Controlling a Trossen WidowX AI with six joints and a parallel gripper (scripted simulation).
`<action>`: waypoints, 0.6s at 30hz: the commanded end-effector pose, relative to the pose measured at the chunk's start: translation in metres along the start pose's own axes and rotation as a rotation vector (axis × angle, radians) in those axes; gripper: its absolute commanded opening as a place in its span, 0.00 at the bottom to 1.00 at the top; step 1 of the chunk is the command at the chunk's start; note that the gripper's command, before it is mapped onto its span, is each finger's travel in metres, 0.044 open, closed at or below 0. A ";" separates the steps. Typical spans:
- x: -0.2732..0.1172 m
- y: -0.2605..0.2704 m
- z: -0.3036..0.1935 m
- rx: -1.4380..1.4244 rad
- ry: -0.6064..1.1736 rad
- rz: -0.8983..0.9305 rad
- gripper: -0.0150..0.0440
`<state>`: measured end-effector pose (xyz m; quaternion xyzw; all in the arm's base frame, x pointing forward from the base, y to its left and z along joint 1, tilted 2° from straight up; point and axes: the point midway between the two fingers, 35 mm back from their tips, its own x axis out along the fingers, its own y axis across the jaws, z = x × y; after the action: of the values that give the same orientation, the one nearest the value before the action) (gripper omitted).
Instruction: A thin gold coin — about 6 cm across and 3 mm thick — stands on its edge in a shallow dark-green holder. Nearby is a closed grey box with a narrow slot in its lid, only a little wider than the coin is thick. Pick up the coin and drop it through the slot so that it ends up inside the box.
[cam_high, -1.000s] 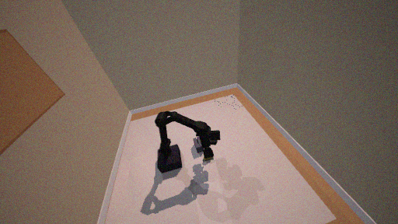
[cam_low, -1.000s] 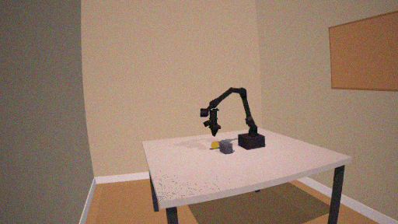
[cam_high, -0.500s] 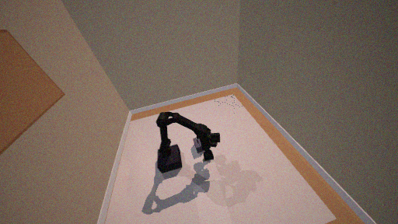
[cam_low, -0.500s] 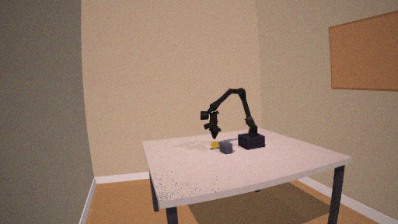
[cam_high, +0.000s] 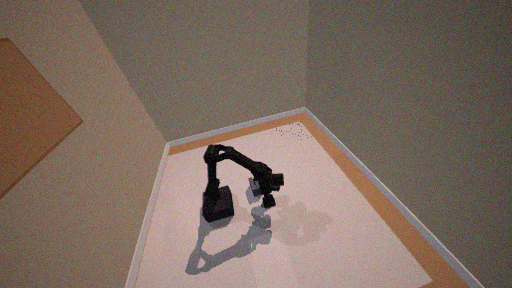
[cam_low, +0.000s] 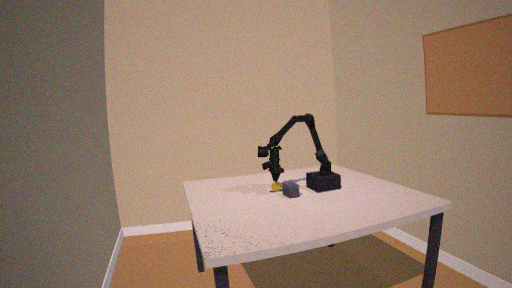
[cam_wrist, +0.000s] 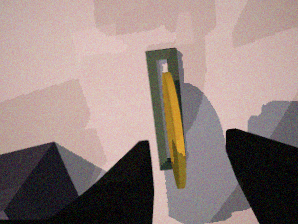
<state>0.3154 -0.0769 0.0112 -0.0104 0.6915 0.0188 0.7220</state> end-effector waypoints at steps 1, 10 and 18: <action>0.012 0.002 -0.004 0.001 0.019 0.009 0.53; 0.027 0.002 -0.005 0.001 0.019 0.009 0.53; 0.041 0.003 -0.006 0.001 0.019 0.009 0.53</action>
<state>0.3164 -0.0758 -0.0185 -0.0117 0.6915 0.0202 0.7220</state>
